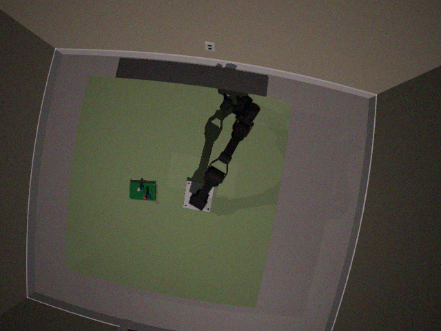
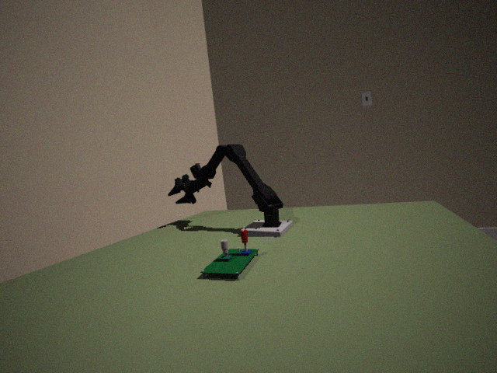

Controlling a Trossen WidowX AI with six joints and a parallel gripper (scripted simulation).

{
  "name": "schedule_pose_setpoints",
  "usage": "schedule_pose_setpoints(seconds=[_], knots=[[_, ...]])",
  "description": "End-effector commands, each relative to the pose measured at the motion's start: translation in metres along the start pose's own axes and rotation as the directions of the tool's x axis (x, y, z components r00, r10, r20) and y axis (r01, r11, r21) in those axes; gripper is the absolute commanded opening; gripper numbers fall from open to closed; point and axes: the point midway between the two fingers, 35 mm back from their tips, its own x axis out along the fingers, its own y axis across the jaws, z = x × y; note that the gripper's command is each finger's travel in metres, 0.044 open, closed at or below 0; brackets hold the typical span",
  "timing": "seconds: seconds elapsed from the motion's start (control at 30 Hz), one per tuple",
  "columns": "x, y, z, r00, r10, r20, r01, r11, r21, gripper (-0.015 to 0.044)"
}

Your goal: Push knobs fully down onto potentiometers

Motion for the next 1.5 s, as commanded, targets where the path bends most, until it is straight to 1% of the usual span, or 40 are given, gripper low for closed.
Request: schedule_pose_setpoints(seconds=[0.0,0.07,0.27,0.47,0.57,0.7,0.97,1.23,1.47], knots=[[0.002,0.002,-0.001,1.0,0.001,-0.005,-0.001,1.0,0.001,0.0374],[0.015,0.022,-0.01,0.999,0.012,-0.043,-0.012,1.0,0.01,0.0321],[0.058,0.108,-0.059,0.976,0.049,-0.21,-0.042,0.998,0.038,0.0164],[0.081,0.199,-0.122,0.921,0.063,-0.385,-0.052,0.998,0.039,0.0006],[0.081,0.242,-0.157,0.883,0.063,-0.466,-0.055,0.998,0.03,0.0],[0.07,0.295,-0.203,0.823,0.052,-0.566,-0.059,0.998,0.006,0.0],[0.025,0.376,-0.292,0.69,-0.007,-0.724,-0.07,0.995,-0.077,0.0],[-0.044,0.429,-0.376,0.544,-0.138,-0.828,-0.1,0.969,-0.227,0.0],[-0.119,0.45,-0.436,0.438,-0.289,-0.851,-0.147,0.911,-0.385,0.0]])
